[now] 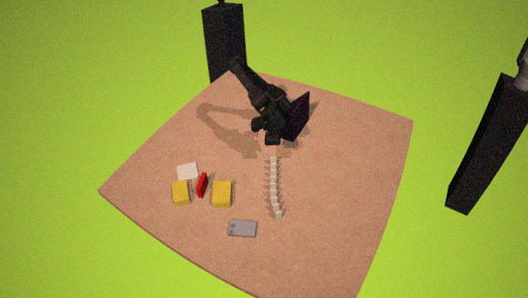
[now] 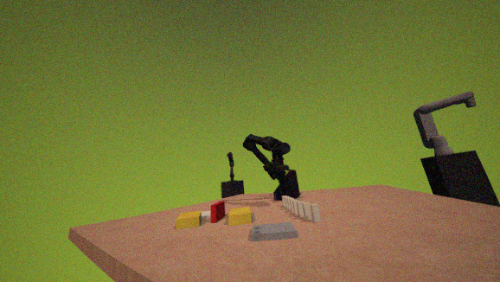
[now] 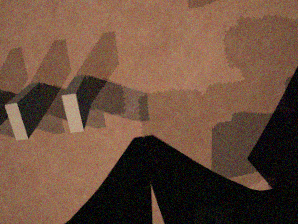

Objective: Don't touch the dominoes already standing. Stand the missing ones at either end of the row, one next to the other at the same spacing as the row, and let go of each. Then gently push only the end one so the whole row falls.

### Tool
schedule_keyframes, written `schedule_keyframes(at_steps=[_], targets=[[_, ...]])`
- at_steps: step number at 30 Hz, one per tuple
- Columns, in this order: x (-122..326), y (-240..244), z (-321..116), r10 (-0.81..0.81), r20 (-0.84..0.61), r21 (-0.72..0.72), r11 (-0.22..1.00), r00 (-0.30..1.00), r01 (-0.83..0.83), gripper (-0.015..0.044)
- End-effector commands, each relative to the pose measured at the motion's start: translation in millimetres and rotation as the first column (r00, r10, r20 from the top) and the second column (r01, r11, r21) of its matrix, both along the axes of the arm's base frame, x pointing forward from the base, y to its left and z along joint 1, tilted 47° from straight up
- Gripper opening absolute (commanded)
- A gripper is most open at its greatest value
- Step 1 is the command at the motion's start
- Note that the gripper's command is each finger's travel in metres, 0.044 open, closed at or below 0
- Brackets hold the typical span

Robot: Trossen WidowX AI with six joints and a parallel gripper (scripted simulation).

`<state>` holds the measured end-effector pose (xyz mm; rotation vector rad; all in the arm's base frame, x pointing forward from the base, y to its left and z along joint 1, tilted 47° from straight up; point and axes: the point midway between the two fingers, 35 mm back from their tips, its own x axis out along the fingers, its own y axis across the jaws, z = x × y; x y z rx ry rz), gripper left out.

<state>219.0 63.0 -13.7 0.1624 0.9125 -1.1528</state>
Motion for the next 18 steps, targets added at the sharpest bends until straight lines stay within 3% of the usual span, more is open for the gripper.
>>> schedule_keyframes(at_steps=[1, 11, 18], targets=[[1, 0, 0, 0.0, 0.007, -0.001, 1.0, 1.0, 0.0, 0.0], [1, -2, -2, 0.0, 0.006, 0.0, 1.0, 1.0, 0.0, 0.0], [9, -59, -54, 0.0, 0.007, -0.004, 1.0, 1.0, 0.0, 0.0]])
